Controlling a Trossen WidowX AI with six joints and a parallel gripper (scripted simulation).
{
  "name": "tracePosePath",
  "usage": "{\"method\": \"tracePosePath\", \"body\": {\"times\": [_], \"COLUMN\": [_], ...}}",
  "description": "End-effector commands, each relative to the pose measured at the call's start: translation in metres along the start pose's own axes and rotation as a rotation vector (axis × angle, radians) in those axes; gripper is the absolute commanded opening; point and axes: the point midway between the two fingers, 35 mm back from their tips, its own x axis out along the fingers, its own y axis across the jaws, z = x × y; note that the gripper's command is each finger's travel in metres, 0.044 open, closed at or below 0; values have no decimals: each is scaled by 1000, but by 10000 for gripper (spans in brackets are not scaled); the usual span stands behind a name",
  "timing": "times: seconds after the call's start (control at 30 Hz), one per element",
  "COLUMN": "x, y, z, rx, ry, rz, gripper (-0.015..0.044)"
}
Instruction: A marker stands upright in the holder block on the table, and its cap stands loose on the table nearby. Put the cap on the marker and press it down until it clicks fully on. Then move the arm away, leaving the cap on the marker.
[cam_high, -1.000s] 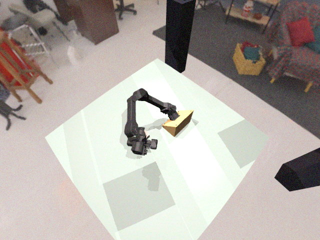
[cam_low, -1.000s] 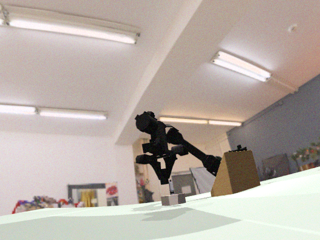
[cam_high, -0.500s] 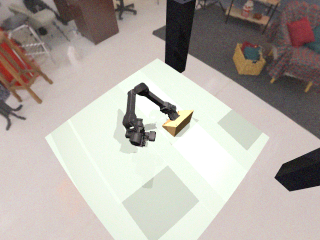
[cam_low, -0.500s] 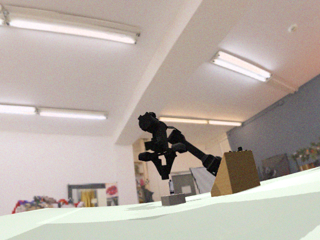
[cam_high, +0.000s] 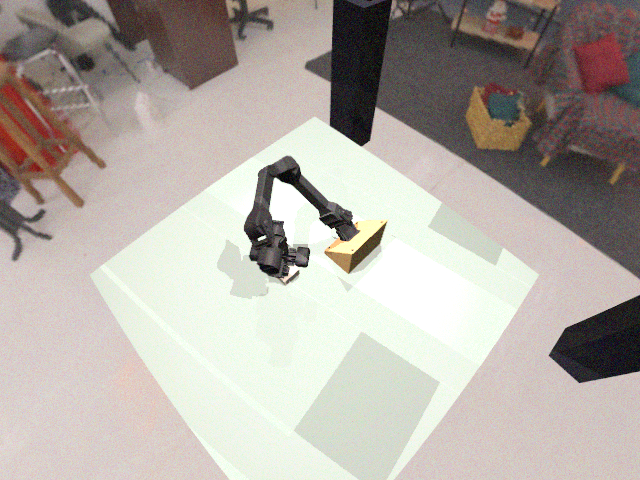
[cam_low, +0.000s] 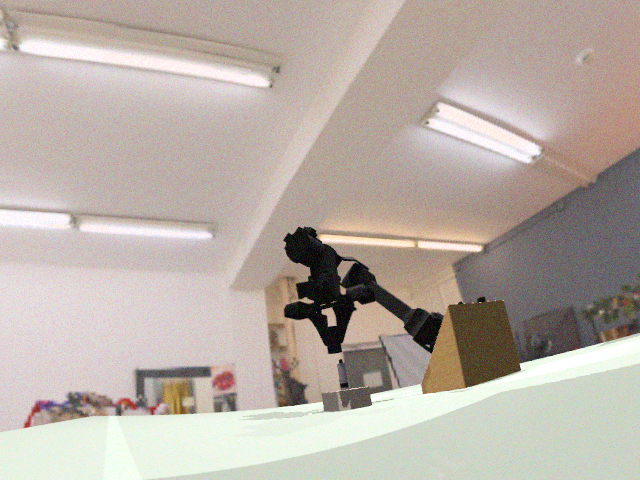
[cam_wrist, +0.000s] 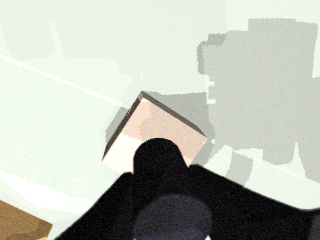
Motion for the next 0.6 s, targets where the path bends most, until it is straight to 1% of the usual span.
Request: {"method": "tracePosePath", "body": {"times": [0.0, 0.17, 0.57], "x": [-4, -6, 0], "y": [-2, -4, -4], "z": [-16, -29, -29], "rx": [5, 4, 4], "ry": [0, 1, 1], "rz": [4, 4, 4], "gripper": [0, 0, 0]}}
